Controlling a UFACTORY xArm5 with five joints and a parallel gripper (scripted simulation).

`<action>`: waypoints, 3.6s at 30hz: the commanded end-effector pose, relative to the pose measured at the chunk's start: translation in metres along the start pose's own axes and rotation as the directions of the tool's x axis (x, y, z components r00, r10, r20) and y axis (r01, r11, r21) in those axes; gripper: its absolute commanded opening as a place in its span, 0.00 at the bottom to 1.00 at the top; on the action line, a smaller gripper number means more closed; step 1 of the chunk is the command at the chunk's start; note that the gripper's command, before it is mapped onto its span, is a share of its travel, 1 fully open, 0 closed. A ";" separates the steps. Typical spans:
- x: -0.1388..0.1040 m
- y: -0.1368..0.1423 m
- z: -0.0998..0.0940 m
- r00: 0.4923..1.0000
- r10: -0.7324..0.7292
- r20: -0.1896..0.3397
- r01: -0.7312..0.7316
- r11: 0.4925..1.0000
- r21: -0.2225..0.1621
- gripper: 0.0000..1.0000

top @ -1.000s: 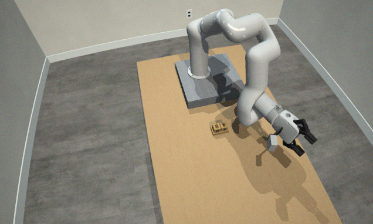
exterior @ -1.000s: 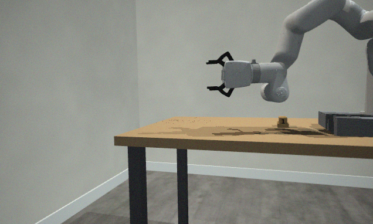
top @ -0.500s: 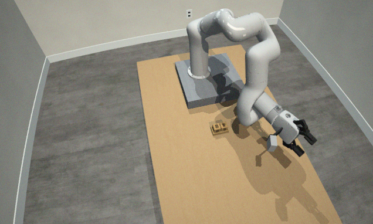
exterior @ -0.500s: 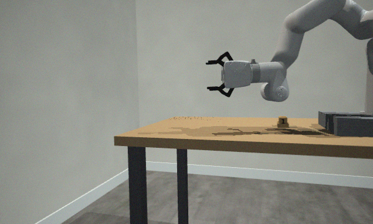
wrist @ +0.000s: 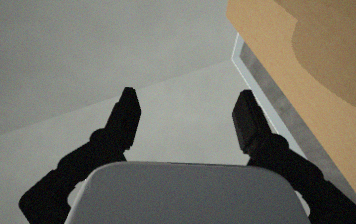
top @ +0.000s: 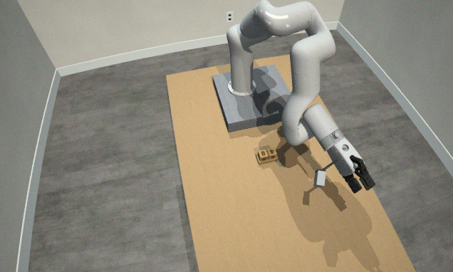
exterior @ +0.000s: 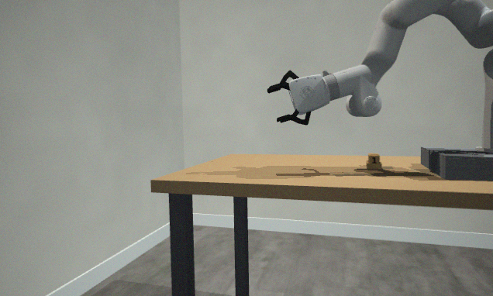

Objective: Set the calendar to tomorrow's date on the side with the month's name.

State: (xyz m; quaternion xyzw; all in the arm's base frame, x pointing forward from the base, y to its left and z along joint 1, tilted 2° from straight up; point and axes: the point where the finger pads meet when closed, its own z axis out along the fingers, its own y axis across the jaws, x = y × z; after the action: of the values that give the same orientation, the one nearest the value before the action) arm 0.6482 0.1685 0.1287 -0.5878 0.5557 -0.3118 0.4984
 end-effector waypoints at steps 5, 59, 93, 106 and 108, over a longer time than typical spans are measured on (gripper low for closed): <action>0.028 0.005 -0.009 0.972 0.207 -0.109 -0.222 0.962 -0.159 1.00; 0.125 0.109 -0.254 -0.062 0.414 -0.908 -0.977 0.161 0.141 1.00; 0.100 0.133 -0.304 -0.030 0.290 -0.957 -0.983 0.166 0.081 1.00; 0.062 0.151 -0.312 0.325 0.208 -0.922 -0.927 0.262 -0.268 1.00; 0.053 0.155 -0.315 0.402 0.184 -0.897 -0.896 0.279 -0.344 1.00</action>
State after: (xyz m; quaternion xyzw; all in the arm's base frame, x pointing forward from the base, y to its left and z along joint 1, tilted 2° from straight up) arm 0.3225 0.0451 0.0724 -0.2365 0.9714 0.0019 -0.0189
